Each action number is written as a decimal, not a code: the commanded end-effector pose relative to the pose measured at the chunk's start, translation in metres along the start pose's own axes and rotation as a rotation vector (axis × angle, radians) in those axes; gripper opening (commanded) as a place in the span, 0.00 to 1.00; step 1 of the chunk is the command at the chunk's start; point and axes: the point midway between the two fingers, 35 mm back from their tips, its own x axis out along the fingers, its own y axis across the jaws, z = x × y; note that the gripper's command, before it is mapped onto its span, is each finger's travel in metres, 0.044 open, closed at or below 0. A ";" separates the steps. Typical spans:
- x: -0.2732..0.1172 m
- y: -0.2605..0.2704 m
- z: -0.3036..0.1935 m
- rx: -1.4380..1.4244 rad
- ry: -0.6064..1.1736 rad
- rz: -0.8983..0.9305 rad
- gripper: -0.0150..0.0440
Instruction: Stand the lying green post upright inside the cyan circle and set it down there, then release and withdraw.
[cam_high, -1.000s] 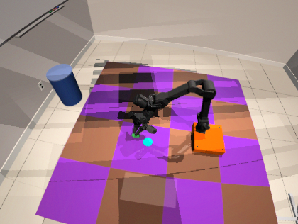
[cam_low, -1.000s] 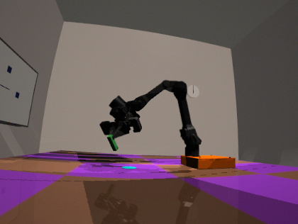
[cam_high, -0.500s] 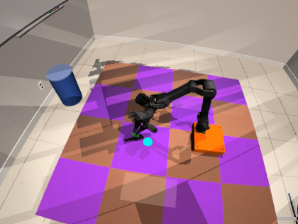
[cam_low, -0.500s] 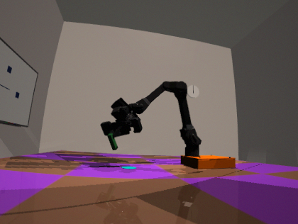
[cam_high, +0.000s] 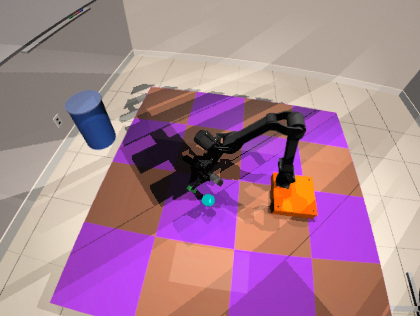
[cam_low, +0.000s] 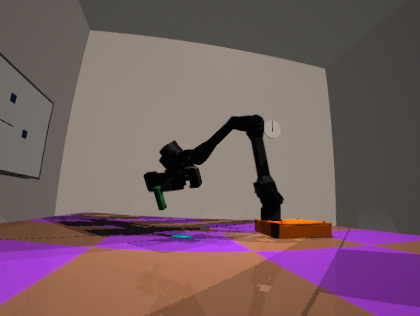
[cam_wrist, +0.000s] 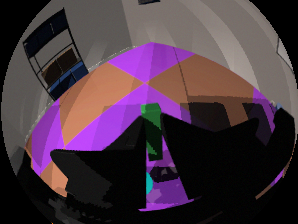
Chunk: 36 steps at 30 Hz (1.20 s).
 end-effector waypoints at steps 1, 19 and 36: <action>-0.003 0.002 0.001 -0.003 -0.029 0.009 0.29; -0.014 0.007 0.000 -0.025 -0.127 0.033 0.29; -0.026 0.015 -0.002 -0.050 -0.212 0.062 0.29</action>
